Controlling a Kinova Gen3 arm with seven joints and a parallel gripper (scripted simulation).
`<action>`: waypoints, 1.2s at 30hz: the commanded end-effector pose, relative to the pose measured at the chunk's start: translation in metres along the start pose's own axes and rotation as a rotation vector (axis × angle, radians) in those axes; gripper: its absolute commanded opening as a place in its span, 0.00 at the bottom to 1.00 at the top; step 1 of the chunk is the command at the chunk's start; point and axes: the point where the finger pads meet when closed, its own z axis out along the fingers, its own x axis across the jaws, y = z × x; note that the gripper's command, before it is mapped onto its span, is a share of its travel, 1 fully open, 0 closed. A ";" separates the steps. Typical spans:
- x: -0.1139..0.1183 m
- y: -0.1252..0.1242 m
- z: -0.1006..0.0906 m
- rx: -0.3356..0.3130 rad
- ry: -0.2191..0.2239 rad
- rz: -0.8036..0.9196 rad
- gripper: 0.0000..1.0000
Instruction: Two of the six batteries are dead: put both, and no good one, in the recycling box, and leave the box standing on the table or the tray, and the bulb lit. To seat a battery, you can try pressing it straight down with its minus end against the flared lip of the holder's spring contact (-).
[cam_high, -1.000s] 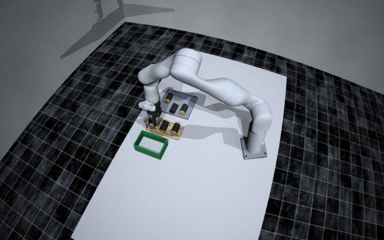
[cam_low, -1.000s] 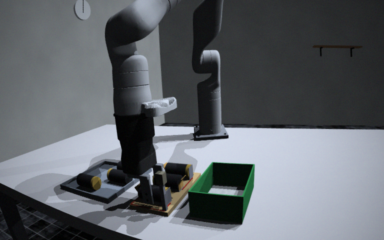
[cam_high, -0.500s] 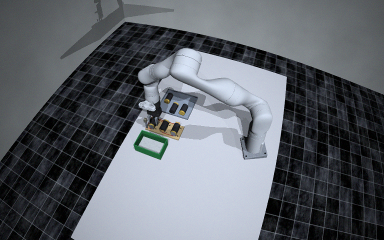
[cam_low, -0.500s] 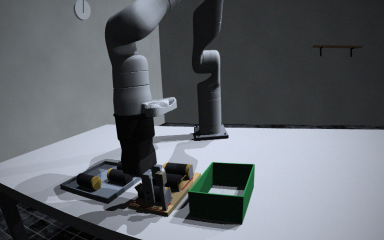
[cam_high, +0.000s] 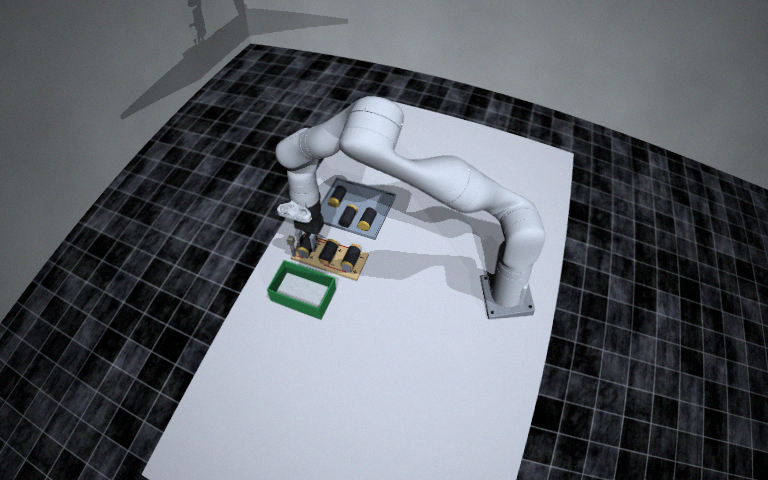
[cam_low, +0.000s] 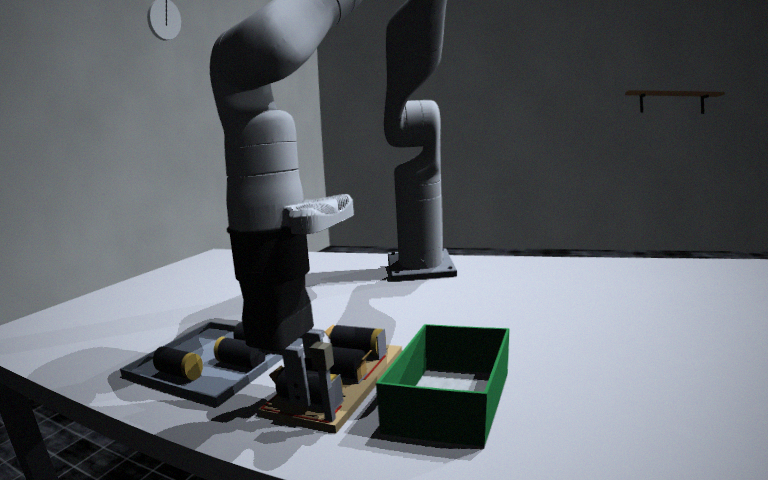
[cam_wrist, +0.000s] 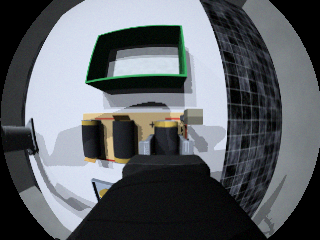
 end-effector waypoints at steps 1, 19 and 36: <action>0.001 0.000 -0.001 0.000 0.002 0.000 0.57; 0.001 0.000 -0.046 0.000 0.002 0.000 0.57; 0.000 0.000 -0.101 0.000 0.002 0.000 0.57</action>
